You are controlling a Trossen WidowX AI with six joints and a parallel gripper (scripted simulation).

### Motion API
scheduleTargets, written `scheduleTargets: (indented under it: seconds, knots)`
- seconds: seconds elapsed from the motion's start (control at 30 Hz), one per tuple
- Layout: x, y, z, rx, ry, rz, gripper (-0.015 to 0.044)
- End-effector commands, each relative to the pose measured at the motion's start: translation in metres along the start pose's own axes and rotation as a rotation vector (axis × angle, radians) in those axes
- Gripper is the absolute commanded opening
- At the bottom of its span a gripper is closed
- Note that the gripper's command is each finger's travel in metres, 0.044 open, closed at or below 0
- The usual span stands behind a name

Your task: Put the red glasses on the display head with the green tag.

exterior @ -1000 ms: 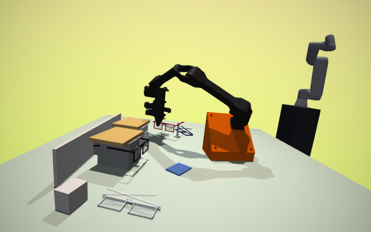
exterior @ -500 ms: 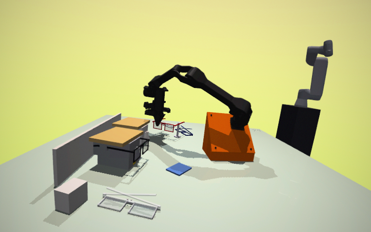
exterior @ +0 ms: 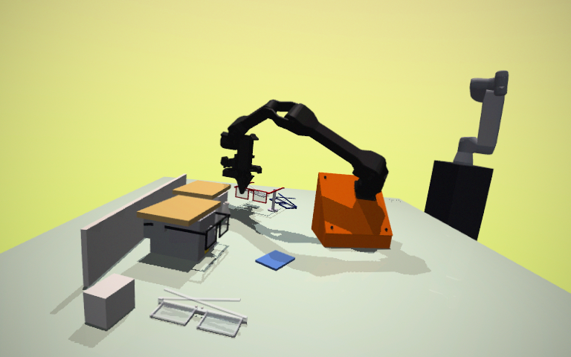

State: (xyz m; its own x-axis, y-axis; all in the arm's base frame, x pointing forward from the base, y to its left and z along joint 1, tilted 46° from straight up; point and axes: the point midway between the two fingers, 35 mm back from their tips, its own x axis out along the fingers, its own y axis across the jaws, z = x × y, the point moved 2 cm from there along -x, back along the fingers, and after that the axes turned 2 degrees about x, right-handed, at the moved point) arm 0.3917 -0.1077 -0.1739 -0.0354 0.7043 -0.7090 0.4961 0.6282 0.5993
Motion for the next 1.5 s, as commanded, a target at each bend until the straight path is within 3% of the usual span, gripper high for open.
scheduleTargets:
  seconds: [0.0,1.0,1.33,1.47]
  knots:
    - [0.0,0.001,-0.001,0.0,-0.003,0.006,0.0]
    - [0.0,0.0,-0.008,0.001,-0.003,0.006,0.0]
    - [-0.059,-0.001,-0.014,0.001,-0.004,0.003,0.0]
    - [-0.061,-0.001,-0.014,-0.003,-0.004,0.004,0.0]
